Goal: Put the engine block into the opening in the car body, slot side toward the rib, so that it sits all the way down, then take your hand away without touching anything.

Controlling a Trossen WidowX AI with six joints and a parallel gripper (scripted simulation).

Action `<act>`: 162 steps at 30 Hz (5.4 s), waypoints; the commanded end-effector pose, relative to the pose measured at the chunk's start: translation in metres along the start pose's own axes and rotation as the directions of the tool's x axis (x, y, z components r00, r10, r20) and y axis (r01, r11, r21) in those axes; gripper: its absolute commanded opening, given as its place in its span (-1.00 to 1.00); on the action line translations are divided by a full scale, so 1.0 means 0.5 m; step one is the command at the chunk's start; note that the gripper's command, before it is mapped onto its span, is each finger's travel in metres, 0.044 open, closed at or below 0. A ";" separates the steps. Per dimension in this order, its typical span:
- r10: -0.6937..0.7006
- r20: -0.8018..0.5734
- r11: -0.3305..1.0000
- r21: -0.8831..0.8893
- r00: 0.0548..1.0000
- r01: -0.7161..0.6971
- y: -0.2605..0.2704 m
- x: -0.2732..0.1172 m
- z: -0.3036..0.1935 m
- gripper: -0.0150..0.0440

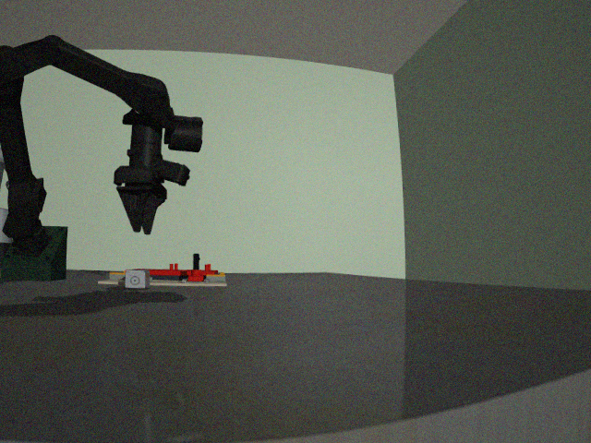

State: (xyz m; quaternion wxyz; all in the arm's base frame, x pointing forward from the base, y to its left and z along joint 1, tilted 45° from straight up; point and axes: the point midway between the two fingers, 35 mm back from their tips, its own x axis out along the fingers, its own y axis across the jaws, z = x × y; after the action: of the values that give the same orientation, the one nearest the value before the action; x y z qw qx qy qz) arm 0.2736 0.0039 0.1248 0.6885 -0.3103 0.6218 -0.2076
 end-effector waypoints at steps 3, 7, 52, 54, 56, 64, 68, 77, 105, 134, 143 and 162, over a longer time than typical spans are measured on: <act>-0.029 -0.022 0.999 -0.018 0.999 0.028 0.005 0.002 -0.017 1.00; -0.030 -0.022 0.999 -0.017 0.999 0.030 0.003 0.064 -0.018 1.00; -0.033 -0.021 0.999 -0.017 0.999 0.032 -0.003 0.166 -0.018 0.20; -0.033 -0.021 0.999 -0.017 0.999 0.032 -0.003 0.166 -0.018 0.15; -0.033 -0.021 0.999 -0.017 0.999 0.032 -0.003 0.166 -0.018 0.11; -0.017 0.036 1.000 0.026 0.999 0.016 0.007 0.138 -0.003 -0.49; -0.013 0.034 1.000 0.023 0.999 0.012 0.009 0.125 0.000 -0.49; -0.006 0.020 1.000 0.009 1.000 0.005 0.017 0.071 0.009 -0.49; -0.027 -0.023 0.999 -0.018 0.999 0.027 0.018 -0.072 0.001 -0.49; 0.006 0.495 0.999 -0.032 0.869 0.012 0.018 -0.044 -0.031 -0.49; 0.014 0.717 0.999 -0.032 0.697 0.013 0.017 -0.032 -0.048 -0.49; 0.002 0.833 0.999 -0.023 0.553 0.031 0.012 0.010 -0.059 -0.49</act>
State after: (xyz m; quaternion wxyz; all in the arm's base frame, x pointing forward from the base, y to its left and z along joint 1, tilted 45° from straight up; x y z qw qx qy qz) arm 0.2451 0.0041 0.1212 0.8917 -0.3855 0.2345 -0.0366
